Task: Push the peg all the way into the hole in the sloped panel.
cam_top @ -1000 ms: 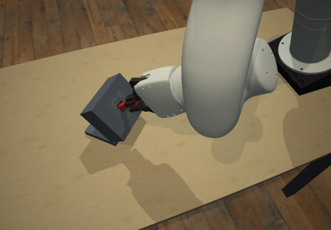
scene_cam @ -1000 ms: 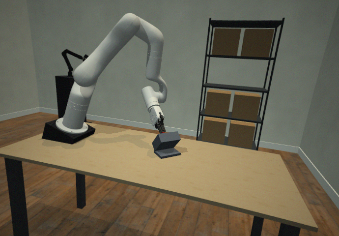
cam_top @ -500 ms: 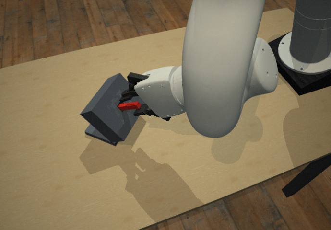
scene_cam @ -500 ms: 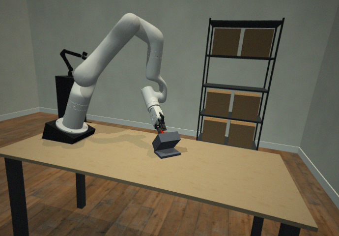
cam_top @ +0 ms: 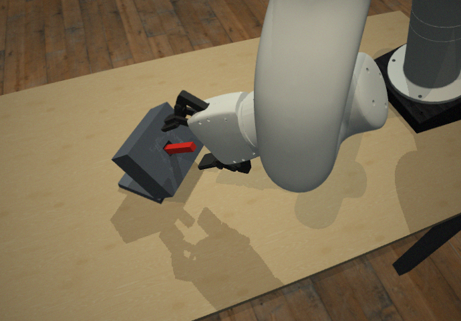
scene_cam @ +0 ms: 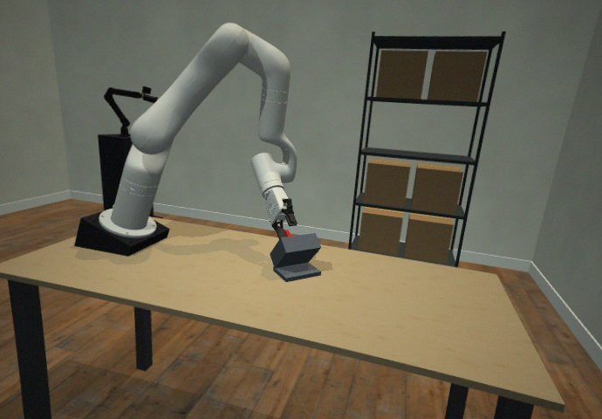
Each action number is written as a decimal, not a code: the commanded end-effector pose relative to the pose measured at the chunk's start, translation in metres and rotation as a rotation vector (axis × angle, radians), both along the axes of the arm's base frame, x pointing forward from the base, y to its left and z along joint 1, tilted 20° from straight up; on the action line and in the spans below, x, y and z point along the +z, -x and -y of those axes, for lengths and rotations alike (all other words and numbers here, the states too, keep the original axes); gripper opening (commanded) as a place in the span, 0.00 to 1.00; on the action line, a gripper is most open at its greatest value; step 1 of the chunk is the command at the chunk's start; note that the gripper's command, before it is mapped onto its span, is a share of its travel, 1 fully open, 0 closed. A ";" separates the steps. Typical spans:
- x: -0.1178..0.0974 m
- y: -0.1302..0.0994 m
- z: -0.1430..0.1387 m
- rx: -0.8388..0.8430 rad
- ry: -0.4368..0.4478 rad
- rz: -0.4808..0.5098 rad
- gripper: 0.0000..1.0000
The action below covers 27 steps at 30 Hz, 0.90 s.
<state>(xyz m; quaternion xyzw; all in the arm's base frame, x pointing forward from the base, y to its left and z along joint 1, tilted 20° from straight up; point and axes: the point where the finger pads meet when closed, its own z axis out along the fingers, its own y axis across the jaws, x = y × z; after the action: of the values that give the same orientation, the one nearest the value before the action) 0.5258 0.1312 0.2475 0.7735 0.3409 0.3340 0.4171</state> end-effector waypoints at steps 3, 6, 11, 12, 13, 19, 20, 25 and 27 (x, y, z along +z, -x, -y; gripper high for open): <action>0.006 0.007 -0.005 0.000 0.000 0.003 1.00; 0.010 0.014 -0.010 0.000 0.000 0.004 1.00; 0.017 0.027 -0.017 0.000 0.001 0.005 1.00; 0.019 0.029 -0.019 0.000 0.001 0.005 1.00; 0.020 0.032 -0.020 0.000 0.001 0.005 1.00; 0.026 0.042 -0.025 0.000 0.001 0.005 1.00; 0.027 0.045 -0.027 0.000 0.001 0.005 1.00; 0.033 0.059 -0.033 0.000 0.000 0.004 1.00; 0.036 0.064 -0.035 0.000 -0.001 0.003 1.00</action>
<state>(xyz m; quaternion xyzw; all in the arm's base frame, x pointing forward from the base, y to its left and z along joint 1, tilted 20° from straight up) 0.4718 0.1614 0.2779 0.7729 0.3404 0.3348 0.4180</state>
